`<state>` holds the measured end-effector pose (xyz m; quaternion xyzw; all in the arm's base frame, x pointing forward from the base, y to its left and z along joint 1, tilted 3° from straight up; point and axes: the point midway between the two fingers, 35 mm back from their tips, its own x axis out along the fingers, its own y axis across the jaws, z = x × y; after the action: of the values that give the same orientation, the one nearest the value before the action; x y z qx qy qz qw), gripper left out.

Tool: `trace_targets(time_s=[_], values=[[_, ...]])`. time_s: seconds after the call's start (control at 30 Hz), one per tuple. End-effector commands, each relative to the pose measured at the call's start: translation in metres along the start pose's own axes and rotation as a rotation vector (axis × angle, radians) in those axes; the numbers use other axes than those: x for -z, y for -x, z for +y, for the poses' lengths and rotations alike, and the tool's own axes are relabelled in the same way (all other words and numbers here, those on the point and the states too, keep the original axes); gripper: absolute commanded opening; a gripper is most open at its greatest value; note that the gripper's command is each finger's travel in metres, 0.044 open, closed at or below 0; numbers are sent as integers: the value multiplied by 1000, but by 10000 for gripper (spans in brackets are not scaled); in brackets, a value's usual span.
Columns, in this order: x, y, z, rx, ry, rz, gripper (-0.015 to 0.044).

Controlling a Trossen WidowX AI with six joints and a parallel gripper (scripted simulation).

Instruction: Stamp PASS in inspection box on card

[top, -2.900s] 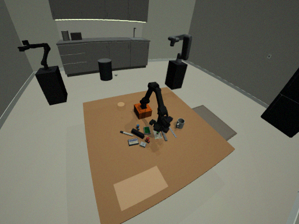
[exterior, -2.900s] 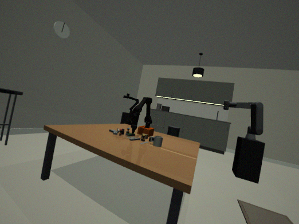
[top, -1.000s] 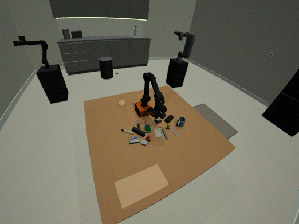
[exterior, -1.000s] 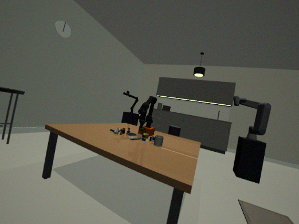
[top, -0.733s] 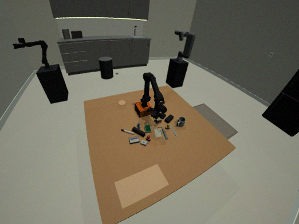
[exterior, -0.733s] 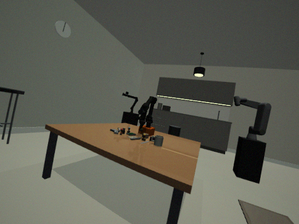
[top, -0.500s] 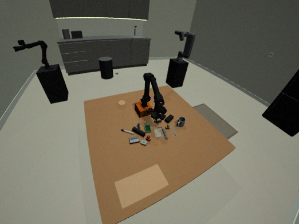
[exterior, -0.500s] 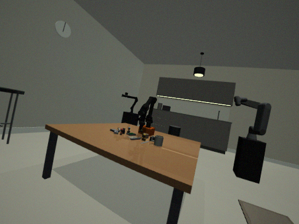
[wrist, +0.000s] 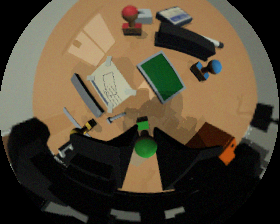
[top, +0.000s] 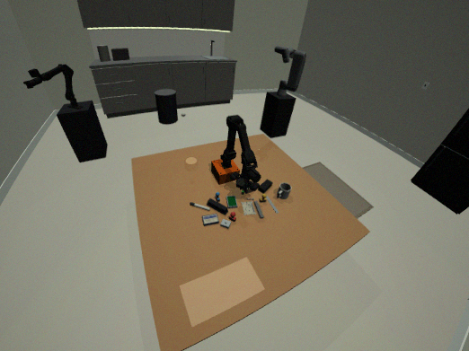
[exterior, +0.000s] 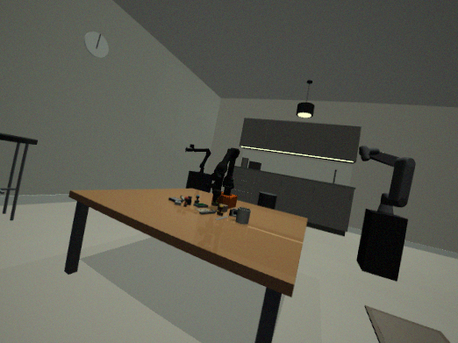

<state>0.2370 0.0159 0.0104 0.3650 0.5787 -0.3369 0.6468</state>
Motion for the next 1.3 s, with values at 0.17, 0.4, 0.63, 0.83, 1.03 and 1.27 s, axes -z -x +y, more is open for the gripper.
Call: trace_targets(time_s=[0.17,0.4,0.63,0.83,1.03,1.27], values=[[2,-17,-4,13,-5,2,0],[3,-27,-5,13,-5,2,0],[3,-24,-3,4,0,2,79],[3,-24,-3,4,0,2,236],[-1,-2,1,5,-1,2,256],[-2,94,-4,12,-5,2,256]])
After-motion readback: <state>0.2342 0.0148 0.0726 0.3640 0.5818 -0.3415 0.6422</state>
